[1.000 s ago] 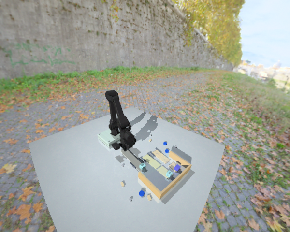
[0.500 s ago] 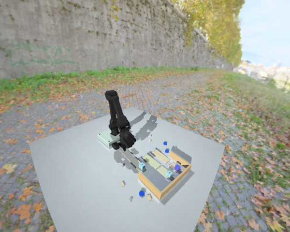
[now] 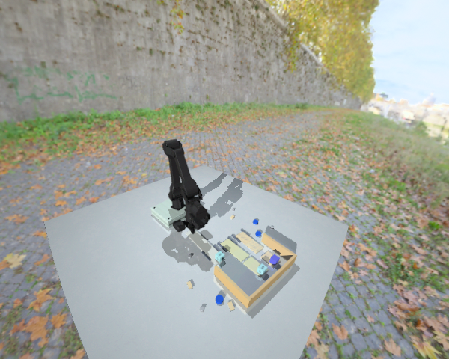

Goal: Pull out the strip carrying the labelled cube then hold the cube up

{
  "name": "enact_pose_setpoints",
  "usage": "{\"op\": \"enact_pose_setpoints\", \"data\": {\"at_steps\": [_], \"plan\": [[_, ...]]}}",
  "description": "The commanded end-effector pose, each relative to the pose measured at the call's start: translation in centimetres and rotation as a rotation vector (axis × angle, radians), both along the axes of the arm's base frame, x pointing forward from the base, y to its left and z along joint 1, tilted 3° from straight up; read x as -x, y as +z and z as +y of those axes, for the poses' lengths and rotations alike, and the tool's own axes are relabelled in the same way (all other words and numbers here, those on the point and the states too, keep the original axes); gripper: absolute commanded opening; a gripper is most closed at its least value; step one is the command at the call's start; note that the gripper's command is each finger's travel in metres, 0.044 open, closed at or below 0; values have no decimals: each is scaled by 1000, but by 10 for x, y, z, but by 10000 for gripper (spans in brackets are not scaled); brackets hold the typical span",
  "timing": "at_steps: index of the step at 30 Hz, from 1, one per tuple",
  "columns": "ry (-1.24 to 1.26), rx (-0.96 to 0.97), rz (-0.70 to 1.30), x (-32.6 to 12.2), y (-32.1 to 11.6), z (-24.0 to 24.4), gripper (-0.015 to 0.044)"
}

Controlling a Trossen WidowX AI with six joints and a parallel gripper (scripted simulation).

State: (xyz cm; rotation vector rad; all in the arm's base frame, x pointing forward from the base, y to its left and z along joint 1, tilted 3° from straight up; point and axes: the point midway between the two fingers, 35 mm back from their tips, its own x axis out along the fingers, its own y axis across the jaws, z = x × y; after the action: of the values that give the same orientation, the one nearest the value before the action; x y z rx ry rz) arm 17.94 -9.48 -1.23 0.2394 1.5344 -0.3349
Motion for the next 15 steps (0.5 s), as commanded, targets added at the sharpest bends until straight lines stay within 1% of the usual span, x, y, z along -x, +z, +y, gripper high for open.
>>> {"op": "enact_pose_setpoints", "data": {"at_steps": [1, 11, 13, 15], "plan": [[1, -11, 25, 8, -3, 3, 0], [1, -11, 25, 8, -3, 3, 0], [0, -2, 5, -1, 9, 0, 0], [1, -8, 18, -2, 33, 1, 0]]}}
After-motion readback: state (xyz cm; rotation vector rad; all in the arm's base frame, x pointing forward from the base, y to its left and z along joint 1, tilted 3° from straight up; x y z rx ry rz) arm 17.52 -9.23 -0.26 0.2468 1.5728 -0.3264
